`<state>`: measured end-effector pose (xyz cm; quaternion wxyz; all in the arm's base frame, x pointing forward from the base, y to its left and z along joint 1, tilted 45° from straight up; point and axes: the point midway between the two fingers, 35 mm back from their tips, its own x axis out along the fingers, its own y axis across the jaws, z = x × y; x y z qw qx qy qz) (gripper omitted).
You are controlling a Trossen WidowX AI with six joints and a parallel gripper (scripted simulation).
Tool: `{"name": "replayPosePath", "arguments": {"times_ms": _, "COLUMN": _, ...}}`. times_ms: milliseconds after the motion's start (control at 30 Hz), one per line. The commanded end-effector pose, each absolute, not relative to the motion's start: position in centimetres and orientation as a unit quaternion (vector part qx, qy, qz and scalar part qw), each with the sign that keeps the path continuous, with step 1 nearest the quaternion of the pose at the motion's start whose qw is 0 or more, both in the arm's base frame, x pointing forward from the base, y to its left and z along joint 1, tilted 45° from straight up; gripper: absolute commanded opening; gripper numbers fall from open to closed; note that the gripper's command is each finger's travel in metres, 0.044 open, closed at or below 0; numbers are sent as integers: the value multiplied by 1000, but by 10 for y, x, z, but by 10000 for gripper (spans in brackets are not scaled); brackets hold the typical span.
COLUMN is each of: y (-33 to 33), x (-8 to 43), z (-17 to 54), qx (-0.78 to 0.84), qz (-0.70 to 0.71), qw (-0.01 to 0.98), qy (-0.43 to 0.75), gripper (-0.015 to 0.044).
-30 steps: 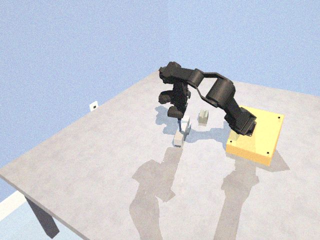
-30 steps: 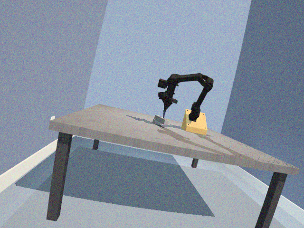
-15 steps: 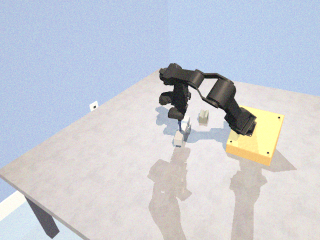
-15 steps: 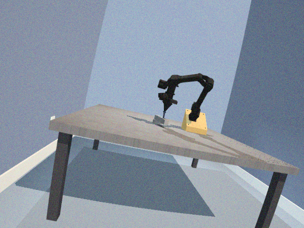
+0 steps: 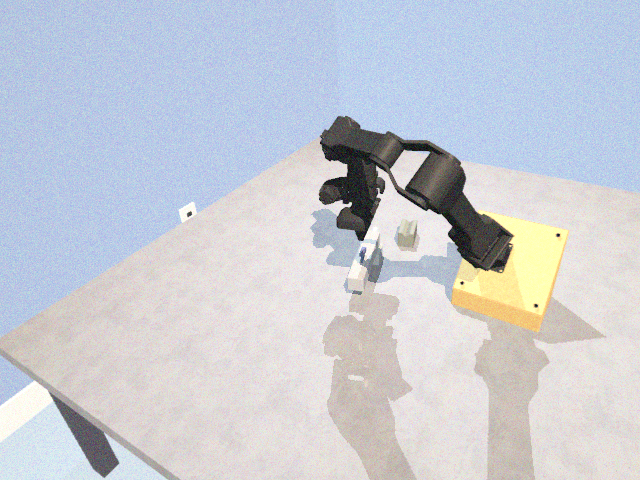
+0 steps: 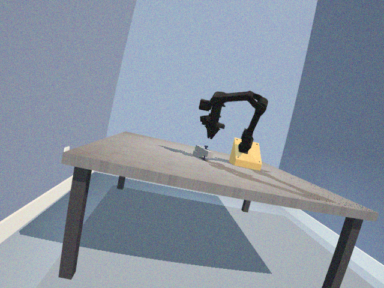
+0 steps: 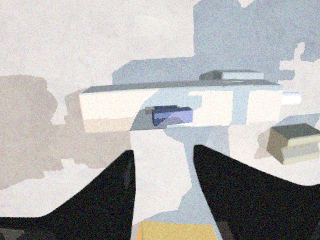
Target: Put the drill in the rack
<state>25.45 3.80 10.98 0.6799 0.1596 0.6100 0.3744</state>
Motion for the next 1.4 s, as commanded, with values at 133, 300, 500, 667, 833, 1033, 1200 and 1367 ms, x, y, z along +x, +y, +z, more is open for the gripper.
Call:
{"name": "replayPosePath", "arguments": {"times_ms": 133, "y": 13, "x": 258, "z": 136, "qx": 157, "qz": 375, "qw": 681, "qy": 609, "gripper": 368}}
{"name": "replayPosePath", "arguments": {"times_ms": 300, "y": 7, "x": 277, "z": 99, "qx": 46, "qz": 464, "qw": 702, "qy": 538, "gripper": 440}}
{"name": "replayPosePath", "arguments": {"times_ms": 500, "y": -10, "x": 299, "z": 39, "qx": -150, "qz": 595, "qw": 686, "qy": 390, "gripper": 440}}
{"name": "replayPosePath", "arguments": {"times_ms": 667, "y": -17, "x": 305, "z": 5, "qx": -251, "qz": 647, "qw": 656, "qy": 298, "gripper": 440}}
{"name": "replayPosePath", "arguments": {"times_ms": 833, "y": -23, "x": 308, "z": -23, "qx": -325, "qz": 678, "qw": 621, "qy": 220, "gripper": 440}}
{"name": "replayPosePath", "arguments": {"times_ms": 1033, "y": -26, "x": 309, "z": -42, "qx": -375, "qz": 694, "qw": 593, "qy": 165, "gripper": 440}}
{"name": "replayPosePath", "arguments": {"times_ms": 1200, "y": -26, "x": 309, "z": -42, "qx": -375, "qz": 694, "qw": 593, "qy": 165, "gripper": 440}}
{"name": "replayPosePath", "arguments": {"times_ms": 1367, "y": -26, "x": 309, "z": -42, "qx": -375, "qz": 694, "qw": 593, "qy": 165, "gripper": 440}}
